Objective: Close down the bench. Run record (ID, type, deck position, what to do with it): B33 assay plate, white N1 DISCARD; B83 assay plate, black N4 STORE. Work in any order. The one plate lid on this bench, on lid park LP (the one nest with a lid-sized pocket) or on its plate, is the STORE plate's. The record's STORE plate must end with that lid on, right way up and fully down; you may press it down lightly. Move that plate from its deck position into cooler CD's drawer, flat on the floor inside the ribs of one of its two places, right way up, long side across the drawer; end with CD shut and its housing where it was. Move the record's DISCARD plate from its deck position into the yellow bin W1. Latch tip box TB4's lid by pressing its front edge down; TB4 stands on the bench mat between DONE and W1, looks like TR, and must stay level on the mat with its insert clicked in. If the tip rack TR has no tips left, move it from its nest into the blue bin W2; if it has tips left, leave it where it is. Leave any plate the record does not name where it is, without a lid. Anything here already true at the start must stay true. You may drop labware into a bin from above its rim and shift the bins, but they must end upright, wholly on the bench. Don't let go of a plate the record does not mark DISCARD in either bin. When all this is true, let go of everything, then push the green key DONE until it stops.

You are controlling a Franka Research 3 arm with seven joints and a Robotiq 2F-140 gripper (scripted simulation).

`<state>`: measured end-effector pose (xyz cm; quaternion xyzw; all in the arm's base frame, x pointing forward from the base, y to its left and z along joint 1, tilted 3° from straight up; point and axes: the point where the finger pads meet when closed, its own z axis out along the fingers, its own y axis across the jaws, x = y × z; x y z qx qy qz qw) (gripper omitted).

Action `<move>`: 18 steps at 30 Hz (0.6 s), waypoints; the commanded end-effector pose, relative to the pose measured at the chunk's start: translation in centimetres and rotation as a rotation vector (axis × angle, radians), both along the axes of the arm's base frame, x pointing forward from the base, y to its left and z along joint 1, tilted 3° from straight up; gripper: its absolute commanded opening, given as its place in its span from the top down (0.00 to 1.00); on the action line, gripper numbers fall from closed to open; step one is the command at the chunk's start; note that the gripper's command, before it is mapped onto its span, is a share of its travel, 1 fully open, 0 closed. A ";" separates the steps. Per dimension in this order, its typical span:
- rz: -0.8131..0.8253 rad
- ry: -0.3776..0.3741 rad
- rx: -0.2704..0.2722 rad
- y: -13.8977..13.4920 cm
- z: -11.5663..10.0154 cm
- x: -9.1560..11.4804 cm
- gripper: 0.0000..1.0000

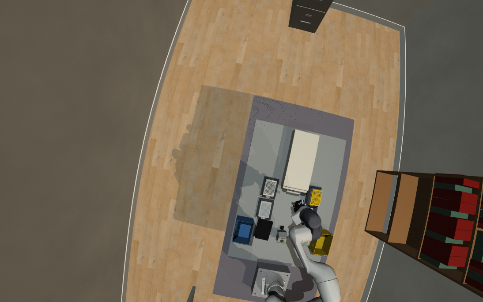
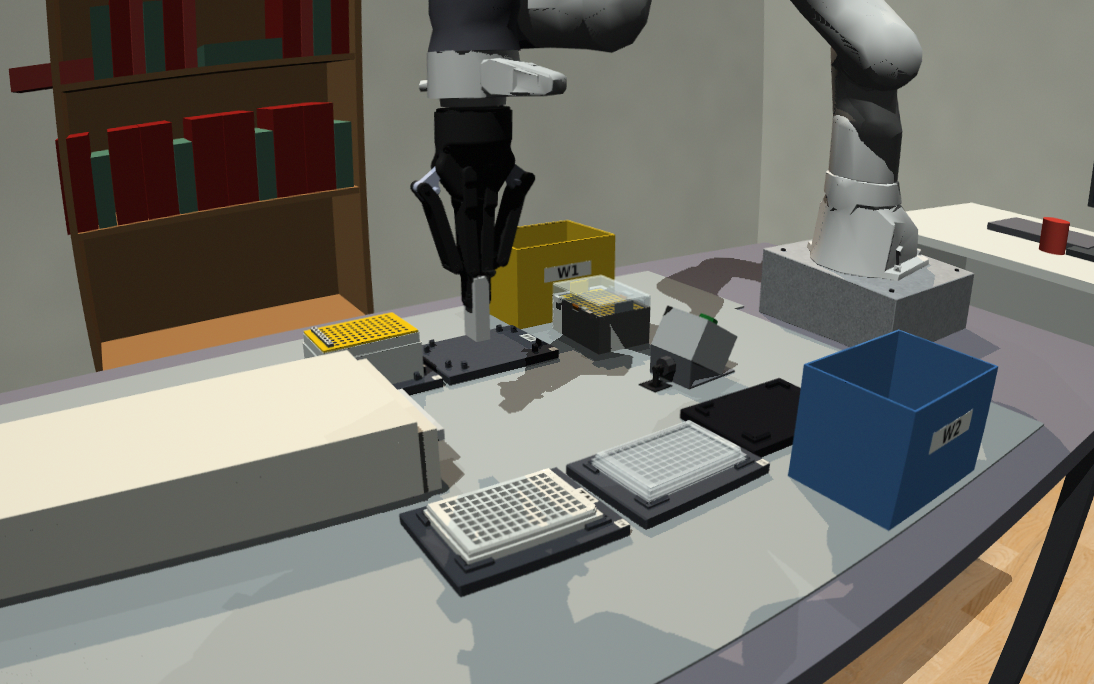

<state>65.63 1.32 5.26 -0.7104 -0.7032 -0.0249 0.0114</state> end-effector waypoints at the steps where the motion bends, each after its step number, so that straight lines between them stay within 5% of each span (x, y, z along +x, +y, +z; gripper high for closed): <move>1: 0.005 0.007 0.000 -0.1 0.4 -0.2 1.00; 18: 0.005 0.007 0.000 -0.1 0.8 -0.2 1.00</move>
